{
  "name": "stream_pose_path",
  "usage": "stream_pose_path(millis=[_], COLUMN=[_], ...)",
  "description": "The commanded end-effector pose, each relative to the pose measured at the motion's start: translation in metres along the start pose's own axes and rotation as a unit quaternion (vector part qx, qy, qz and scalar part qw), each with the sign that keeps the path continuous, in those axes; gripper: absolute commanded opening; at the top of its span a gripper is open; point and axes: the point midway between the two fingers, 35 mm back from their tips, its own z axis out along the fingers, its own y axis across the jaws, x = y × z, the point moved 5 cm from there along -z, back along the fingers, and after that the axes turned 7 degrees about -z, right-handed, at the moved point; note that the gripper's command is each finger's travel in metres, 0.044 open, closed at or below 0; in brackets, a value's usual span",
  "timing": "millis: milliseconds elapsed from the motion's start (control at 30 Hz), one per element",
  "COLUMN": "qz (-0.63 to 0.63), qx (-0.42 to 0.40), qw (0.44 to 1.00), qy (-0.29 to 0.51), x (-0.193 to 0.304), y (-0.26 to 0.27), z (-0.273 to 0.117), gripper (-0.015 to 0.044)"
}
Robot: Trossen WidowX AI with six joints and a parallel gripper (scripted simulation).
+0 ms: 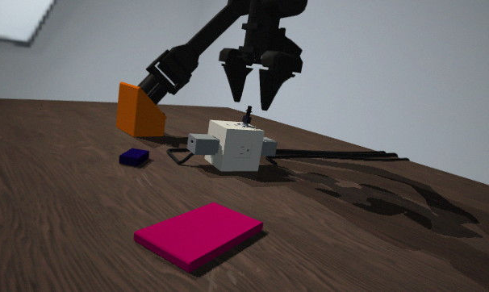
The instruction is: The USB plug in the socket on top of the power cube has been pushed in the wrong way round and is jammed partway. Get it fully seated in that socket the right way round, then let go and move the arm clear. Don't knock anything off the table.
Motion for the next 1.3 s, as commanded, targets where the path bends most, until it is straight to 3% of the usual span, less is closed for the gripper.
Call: stream_pose_path(millis=[0, 167, 733, 1267], qz=[0.002, 0.002, 0.000, 0.000], qx=[0.000, 0.000, 0.000, 0.000], qw=[1.000, 1.000, 1.000, 1.000], qy=[-0.002, -0.002, 0.000, 0.000], x=[-0.0004, -0.0005, -0.0002, -0.0002], y=[0.0001, 0.0002, 0.0001, 0.0001], z=[0.0046, 0.0073, 0.0055, 0.0055], gripper=[0.0440, 0.0440, 0.0000, 0.0000])
